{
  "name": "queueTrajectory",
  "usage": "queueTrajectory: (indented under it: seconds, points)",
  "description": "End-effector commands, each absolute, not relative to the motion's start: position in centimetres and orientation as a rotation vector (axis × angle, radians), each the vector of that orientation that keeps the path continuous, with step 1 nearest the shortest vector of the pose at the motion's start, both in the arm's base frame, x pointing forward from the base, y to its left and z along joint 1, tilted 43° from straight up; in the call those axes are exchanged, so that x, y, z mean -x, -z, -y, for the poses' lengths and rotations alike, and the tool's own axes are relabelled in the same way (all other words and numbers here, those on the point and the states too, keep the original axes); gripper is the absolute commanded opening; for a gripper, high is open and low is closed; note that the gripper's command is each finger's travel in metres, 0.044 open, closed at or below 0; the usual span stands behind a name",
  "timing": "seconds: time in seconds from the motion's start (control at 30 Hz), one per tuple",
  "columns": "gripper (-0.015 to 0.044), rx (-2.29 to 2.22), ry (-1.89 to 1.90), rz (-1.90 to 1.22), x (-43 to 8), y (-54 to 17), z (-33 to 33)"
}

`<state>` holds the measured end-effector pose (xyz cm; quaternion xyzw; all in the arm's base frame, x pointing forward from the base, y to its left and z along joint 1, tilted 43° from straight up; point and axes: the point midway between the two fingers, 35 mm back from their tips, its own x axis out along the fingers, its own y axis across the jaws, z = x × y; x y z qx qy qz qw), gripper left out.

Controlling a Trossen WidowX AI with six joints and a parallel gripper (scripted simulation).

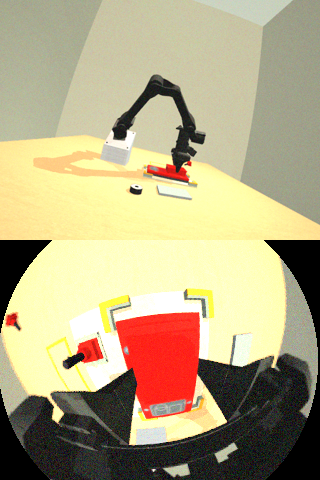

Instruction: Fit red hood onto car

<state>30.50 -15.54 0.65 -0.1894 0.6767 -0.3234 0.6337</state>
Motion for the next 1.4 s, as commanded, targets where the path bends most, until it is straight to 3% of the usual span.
queueTrajectory:
  seconds: [0.0,0.13,0.5,1.37]
  points:
    - [0.0341,0.433,0.740,-1.547,-30.5,-0.7,15.5]
    - [0.0440,0.433,0.740,-1.547,-30.5,-0.7,15.5]
    - [0.0440,0.436,0.742,-1.546,-31.4,-5.7,10.8]
    - [0.0440,0.436,0.742,-1.546,-31.4,-5.7,10.8]
